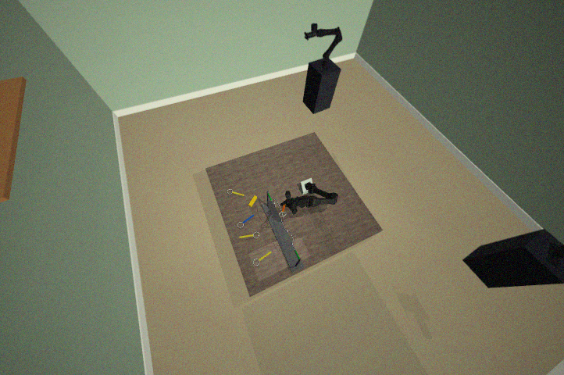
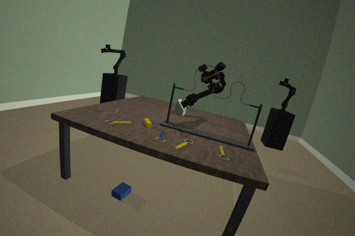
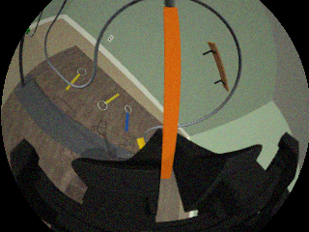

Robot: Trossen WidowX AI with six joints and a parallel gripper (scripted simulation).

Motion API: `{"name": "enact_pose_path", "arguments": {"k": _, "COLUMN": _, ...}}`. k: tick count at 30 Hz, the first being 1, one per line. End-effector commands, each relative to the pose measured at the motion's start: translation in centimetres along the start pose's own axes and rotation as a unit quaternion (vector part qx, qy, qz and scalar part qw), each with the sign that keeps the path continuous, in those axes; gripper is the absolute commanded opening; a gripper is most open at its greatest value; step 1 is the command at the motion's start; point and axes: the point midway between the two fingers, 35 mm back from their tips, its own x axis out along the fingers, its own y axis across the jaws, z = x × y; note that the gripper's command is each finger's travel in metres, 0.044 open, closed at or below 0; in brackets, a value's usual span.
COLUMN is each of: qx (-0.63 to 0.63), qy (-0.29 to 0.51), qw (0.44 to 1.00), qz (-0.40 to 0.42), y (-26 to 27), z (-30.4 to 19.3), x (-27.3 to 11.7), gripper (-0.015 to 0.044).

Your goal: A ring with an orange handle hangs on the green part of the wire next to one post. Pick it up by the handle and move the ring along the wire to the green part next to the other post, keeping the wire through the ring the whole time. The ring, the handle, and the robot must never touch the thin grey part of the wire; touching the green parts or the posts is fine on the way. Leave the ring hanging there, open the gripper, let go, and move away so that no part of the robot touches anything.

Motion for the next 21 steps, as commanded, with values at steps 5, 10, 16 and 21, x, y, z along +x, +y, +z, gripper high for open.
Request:
{"name": "enact_pose_path", "arguments": {"k": 5, "qx": 0.046, "qy": -0.004, "qw": 0.999, "qz": 0.024, "y": 0.24, "z": -0.05, "x": 0.07, "gripper": -0.0150}}
{"name": "enact_pose_path", "arguments": {"k": 10, "qx": 0.073, "qy": -0.008, "qw": 0.997, "qz": 0.039, "y": 0.41, "z": -0.05, "x": 0.09, "gripper": -0.0150}}
{"name": "enact_pose_path", "arguments": {"k": 16, "qx": 0.105, "qy": -0.012, "qw": 0.993, "qz": 0.057, "y": 0.61, "z": -0.02, "x": 0.11, "gripper": -0.0150}}
{"name": "enact_pose_path", "arguments": {"k": 21, "qx": 0.132, "qy": -0.015, "qw": 0.989, "qz": 0.072, "y": 0.78, "z": 0.01, "x": 0.11, "gripper": -0.0150}}
